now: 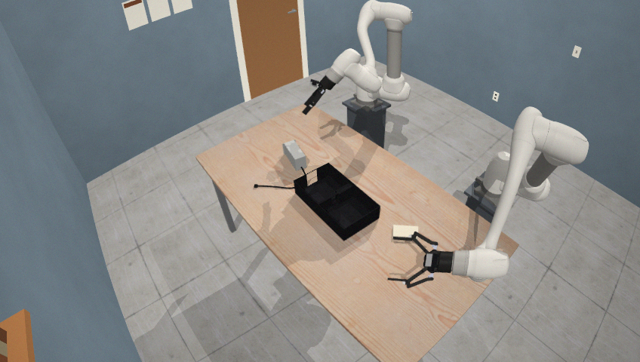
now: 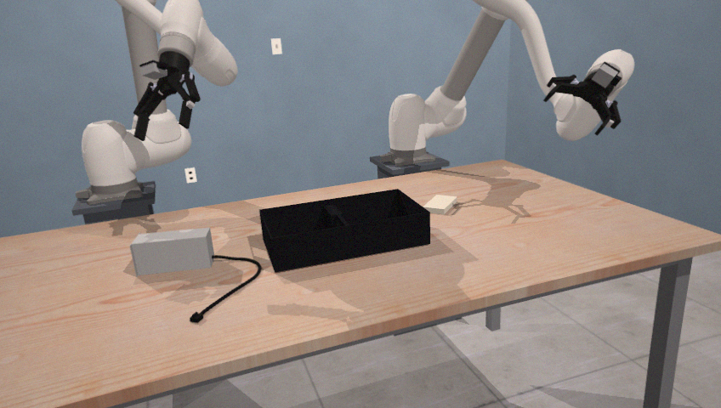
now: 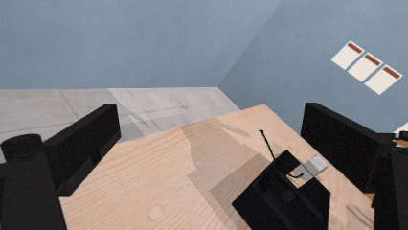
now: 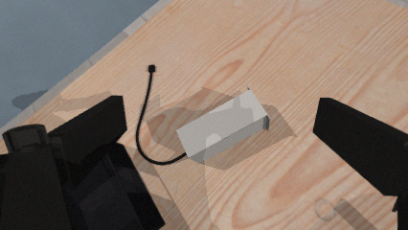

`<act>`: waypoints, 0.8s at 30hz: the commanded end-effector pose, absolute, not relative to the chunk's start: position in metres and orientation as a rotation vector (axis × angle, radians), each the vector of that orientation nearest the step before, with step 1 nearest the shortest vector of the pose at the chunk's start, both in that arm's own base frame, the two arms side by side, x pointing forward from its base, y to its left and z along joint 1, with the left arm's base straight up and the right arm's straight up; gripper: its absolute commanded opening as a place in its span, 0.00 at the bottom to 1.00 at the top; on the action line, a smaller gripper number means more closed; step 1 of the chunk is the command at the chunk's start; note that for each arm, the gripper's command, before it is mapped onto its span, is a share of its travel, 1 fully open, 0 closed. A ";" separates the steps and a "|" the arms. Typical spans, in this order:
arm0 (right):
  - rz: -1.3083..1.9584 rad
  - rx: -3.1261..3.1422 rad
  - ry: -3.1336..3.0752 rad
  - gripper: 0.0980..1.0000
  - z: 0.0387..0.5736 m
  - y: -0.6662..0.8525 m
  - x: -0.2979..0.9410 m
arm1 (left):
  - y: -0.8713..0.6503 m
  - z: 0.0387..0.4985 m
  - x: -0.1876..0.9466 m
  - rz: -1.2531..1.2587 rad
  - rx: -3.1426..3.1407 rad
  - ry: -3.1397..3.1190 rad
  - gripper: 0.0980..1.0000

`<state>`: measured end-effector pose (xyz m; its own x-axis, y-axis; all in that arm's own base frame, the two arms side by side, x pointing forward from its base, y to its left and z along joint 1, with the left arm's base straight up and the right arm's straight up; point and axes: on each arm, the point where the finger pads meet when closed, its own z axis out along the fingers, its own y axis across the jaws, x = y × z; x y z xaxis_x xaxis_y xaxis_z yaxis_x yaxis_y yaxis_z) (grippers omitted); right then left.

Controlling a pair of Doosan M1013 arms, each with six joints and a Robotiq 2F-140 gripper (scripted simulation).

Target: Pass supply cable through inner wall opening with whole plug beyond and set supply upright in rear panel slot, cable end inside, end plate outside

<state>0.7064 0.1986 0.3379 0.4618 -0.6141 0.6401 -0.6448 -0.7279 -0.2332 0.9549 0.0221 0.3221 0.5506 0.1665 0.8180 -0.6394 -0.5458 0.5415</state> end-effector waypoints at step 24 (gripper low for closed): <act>1.134 2.650 -1.142 1.00 0.339 0.199 0.707 | 0.302 0.323 0.907 1.303 1.971 -0.110 1.00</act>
<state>0.7064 0.1986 0.3379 0.4618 -0.6141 0.6401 -0.6448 -0.7279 -0.2332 0.9143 0.2770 0.3219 0.4860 0.3080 0.8179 -0.4699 -0.6970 0.5417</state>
